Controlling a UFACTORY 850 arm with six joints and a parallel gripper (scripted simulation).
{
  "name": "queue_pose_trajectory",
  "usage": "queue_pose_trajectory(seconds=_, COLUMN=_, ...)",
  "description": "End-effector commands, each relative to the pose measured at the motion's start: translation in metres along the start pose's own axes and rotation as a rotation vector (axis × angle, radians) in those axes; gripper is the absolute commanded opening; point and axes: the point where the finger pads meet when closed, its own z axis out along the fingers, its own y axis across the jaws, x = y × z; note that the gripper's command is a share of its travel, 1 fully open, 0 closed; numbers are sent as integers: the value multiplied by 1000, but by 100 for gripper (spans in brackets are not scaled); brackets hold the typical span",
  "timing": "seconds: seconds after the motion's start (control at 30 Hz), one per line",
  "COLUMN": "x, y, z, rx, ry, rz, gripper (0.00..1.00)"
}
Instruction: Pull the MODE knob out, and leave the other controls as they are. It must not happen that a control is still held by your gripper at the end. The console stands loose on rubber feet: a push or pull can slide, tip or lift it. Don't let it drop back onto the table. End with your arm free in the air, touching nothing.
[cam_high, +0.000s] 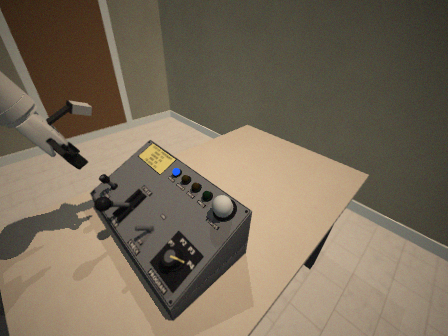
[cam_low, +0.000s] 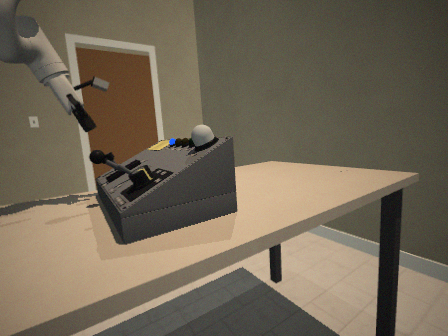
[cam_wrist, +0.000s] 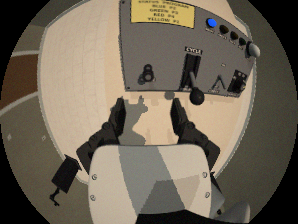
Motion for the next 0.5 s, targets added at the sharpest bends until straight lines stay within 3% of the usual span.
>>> queue_pose_trajectory(seconds=0.0, x=1, y=0, z=-5, rx=-6, ry=-3, rz=-1, gripper=76)
queue_pose_trajectory(seconds=0.03, x=1, y=0, z=-5, rx=-6, ry=-3, rz=-1, gripper=100)
queue_pose_trajectory(seconds=0.47, x=1, y=0, z=-5, rx=-6, ry=-3, rz=-1, gripper=100)
